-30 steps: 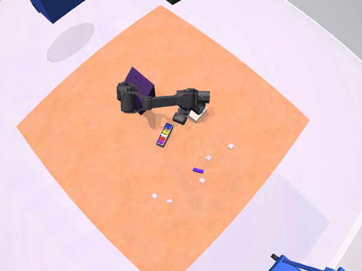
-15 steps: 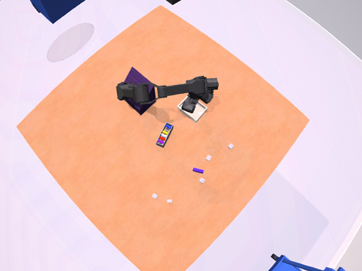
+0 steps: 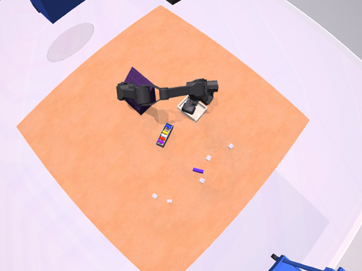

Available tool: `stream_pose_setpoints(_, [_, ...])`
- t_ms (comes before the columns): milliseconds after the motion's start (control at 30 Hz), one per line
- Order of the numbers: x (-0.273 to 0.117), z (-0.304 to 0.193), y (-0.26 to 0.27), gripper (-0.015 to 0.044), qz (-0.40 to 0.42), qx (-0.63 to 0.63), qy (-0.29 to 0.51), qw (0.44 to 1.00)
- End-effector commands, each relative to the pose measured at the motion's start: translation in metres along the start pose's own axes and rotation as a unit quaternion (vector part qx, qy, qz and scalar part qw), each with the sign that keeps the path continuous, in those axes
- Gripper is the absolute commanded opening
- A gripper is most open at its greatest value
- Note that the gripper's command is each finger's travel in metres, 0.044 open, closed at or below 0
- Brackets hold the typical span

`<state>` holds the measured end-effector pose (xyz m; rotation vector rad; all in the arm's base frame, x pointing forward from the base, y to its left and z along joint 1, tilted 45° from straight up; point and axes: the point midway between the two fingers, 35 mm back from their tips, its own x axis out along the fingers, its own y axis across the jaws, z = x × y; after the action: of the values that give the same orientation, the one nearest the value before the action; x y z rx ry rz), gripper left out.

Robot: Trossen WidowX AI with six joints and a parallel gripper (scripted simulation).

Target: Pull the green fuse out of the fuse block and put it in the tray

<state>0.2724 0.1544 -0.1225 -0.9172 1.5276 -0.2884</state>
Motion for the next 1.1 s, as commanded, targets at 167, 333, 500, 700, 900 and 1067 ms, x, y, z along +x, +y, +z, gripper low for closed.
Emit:
stream_pose_setpoints(167, [0.016, -0.001, 0.001, 0.0000, -0.005, -0.004, 0.001, 1.000])
stream_pose_setpoints(333, [0.023, -0.002, 0.000, 0.0000, -0.005, -0.004, 0.001, 1.000])
stream_pose_setpoints(500, [0.020, -0.001, -0.001, 0.0079, -0.001, 0.000, 0.001, 1.000])
stream_pose_setpoints(700, [0.020, -0.001, -0.001, 0.0236, -0.001, 0.000, 0.001, 1.000])
stream_pose_setpoints(900, [-0.005, -0.001, 0.001, 0.0330, -0.003, -0.003, 0.001, 1.000])
stream_pose_setpoints(1067, [-0.017, -0.001, 0.001, 0.0330, -0.004, -0.004, 0.001, 1.000])
